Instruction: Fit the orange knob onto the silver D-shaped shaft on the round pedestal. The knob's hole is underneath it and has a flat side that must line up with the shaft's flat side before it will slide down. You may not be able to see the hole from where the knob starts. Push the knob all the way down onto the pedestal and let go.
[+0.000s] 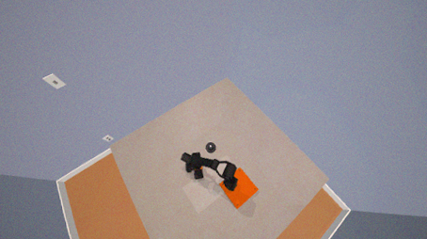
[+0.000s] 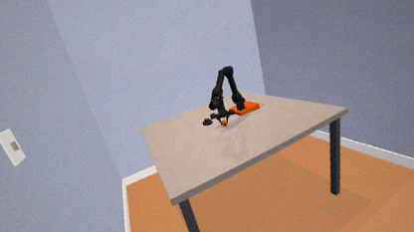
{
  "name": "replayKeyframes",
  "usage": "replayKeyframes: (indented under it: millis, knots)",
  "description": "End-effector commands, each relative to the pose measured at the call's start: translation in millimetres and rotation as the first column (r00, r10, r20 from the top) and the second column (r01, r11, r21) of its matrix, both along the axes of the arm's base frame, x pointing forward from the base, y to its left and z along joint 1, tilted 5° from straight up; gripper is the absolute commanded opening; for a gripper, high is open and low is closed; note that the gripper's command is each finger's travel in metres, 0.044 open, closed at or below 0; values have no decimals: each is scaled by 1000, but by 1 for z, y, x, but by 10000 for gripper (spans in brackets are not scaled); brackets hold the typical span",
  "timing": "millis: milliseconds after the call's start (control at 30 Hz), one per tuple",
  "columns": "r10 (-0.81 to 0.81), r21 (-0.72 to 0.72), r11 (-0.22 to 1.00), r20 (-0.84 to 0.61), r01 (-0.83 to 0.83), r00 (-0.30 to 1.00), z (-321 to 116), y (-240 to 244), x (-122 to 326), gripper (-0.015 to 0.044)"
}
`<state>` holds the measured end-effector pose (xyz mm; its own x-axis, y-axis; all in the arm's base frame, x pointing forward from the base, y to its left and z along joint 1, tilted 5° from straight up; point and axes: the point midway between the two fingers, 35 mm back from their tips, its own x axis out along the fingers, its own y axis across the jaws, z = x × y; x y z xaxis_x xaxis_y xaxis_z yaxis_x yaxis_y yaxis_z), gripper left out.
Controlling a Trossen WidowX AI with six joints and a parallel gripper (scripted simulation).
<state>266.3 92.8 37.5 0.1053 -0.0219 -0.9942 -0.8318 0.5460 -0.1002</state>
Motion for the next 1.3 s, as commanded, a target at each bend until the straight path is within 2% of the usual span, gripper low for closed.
replayKeyframes:
  millis: [0,233,467,700,933,1267]
  knots:
    - [7,3,1000,-4,-7,1000,5,1,-1,179]
    - [-23,4,1000,0,23,1000,14,0,-1,179]
    - [-257,30,966,1,257,966,15,0,-1,179]
    - [-477,55,878,-3,476,879,15,0,-1,179]
    - [-517,59,854,-5,516,856,15,0,-1,179]
    - [-773,91,630,-23,772,634,15,0,-1,179]
